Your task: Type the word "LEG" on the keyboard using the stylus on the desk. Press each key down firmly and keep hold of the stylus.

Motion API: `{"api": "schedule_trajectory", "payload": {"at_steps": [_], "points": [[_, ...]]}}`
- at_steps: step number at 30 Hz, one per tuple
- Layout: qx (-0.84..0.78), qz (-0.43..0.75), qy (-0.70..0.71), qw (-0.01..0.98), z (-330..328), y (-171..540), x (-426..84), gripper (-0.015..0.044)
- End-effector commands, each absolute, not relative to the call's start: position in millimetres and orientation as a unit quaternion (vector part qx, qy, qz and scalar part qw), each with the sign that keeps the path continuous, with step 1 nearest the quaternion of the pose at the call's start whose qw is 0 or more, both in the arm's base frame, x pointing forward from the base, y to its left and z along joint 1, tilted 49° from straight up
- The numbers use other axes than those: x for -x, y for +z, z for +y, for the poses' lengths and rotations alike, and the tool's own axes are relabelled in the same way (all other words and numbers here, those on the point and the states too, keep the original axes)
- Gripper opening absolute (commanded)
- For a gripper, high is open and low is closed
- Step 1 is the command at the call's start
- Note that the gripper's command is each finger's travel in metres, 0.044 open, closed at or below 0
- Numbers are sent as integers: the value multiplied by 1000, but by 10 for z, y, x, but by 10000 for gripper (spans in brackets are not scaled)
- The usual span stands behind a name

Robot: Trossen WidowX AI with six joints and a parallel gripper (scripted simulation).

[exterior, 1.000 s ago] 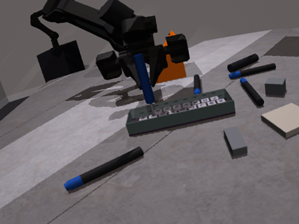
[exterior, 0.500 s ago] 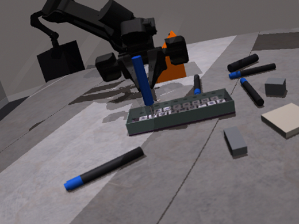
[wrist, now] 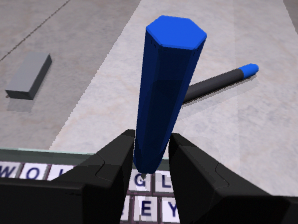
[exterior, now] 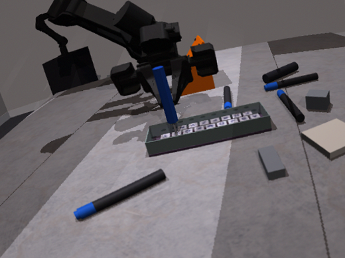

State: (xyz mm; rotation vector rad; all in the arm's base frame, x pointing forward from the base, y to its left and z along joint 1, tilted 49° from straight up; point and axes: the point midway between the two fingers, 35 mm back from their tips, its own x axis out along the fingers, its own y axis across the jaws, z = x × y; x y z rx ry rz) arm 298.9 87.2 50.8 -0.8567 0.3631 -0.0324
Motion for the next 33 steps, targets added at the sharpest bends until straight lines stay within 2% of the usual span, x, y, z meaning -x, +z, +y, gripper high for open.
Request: {"api": "schedule_trajectory", "payload": {"at_steps": [1,33], "points": [[418,179,-12,891,863,466,-2985,81],[418,179,-12,891,844,447,-2990,81]]}}
